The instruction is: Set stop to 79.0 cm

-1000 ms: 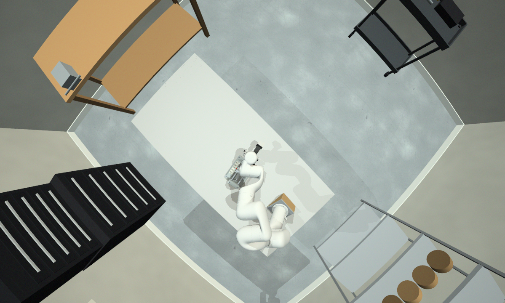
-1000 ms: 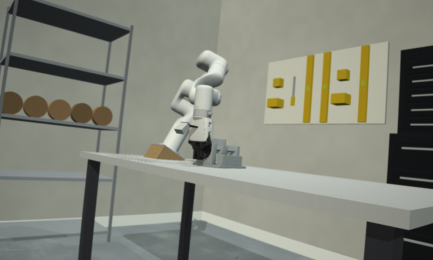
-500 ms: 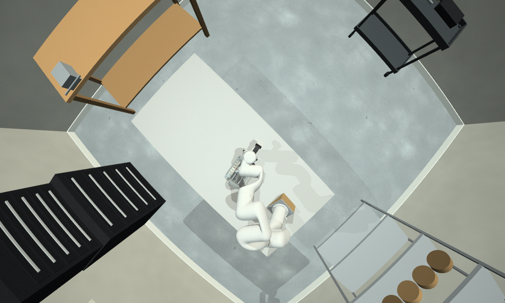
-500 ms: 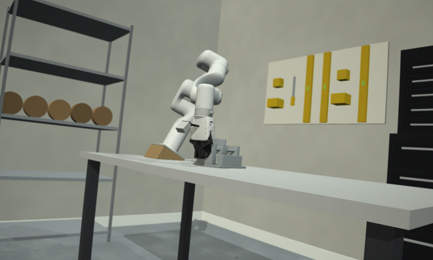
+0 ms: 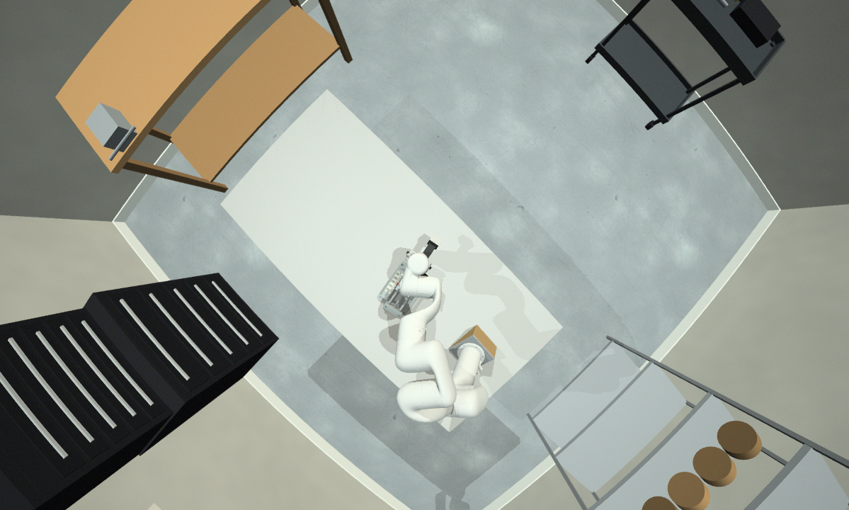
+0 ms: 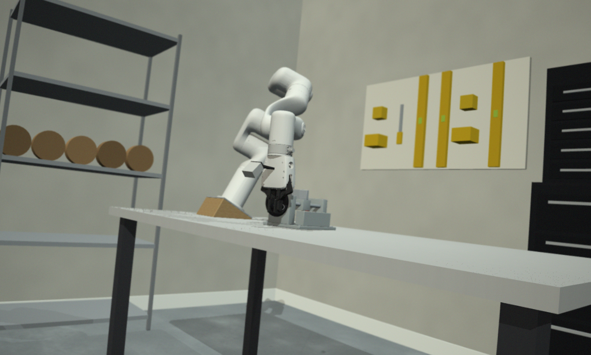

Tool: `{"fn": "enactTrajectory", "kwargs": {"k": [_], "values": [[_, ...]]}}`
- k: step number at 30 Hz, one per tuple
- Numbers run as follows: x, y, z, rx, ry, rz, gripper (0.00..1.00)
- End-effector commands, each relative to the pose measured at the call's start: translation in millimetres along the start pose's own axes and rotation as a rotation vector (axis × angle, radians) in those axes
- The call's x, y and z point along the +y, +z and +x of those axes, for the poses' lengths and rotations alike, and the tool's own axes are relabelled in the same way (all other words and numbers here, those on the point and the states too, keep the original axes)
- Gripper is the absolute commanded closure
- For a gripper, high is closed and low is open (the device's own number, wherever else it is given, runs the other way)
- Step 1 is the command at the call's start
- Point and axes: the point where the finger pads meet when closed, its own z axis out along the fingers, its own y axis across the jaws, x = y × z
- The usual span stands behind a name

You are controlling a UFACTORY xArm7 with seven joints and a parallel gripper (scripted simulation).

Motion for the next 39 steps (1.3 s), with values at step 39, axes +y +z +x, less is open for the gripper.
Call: {"fn": "enactTrajectory", "kwargs": {"k": [39], "values": [[23.5,-45.7,1.3,0.003,0.001,0.002,0.94]]}}
